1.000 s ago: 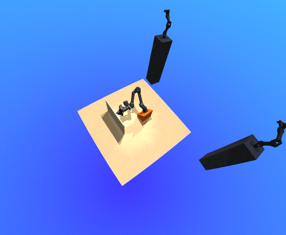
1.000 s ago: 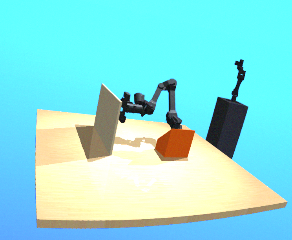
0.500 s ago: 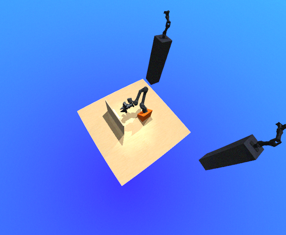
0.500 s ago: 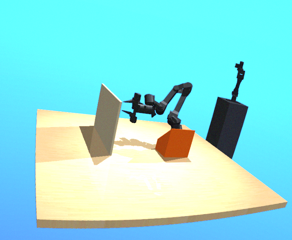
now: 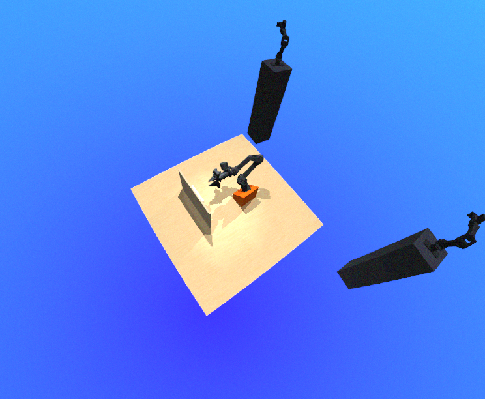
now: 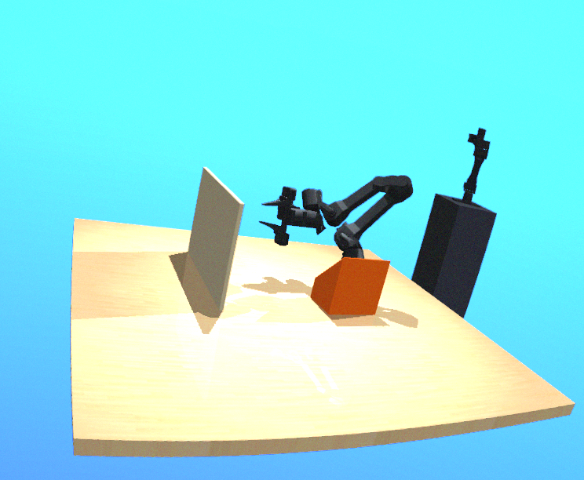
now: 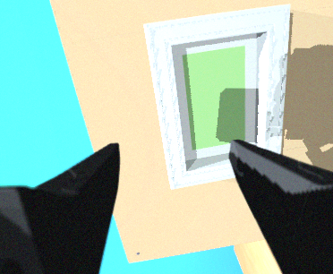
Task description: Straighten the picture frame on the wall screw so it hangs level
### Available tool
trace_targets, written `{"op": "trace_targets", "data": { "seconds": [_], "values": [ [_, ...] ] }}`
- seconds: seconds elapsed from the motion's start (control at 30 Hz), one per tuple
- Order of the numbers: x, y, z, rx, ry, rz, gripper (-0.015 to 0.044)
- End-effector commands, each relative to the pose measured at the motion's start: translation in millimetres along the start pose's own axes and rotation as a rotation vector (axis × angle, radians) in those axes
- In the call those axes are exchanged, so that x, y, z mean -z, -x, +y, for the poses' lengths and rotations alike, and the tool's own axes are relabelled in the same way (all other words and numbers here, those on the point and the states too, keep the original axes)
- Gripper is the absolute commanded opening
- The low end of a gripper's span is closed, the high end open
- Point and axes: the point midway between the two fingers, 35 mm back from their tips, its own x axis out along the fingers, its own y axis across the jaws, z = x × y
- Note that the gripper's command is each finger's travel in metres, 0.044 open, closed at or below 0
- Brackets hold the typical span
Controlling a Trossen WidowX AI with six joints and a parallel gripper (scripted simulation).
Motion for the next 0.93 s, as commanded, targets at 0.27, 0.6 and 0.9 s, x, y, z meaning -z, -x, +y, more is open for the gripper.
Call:
{"op": "trace_targets", "data": {
  "seconds": [0.27,0.6,0.9],
  "values": [
    [17.8,62.8,31.1,-0.002,-0.026,0.045,0.0260],
    [18.6,63.5,31.4,-0.007,0.010,0.047,0.0260],
    [18.6,63.5,31.4,-0.007,0.010,0.047,0.0260]
  ]
}}
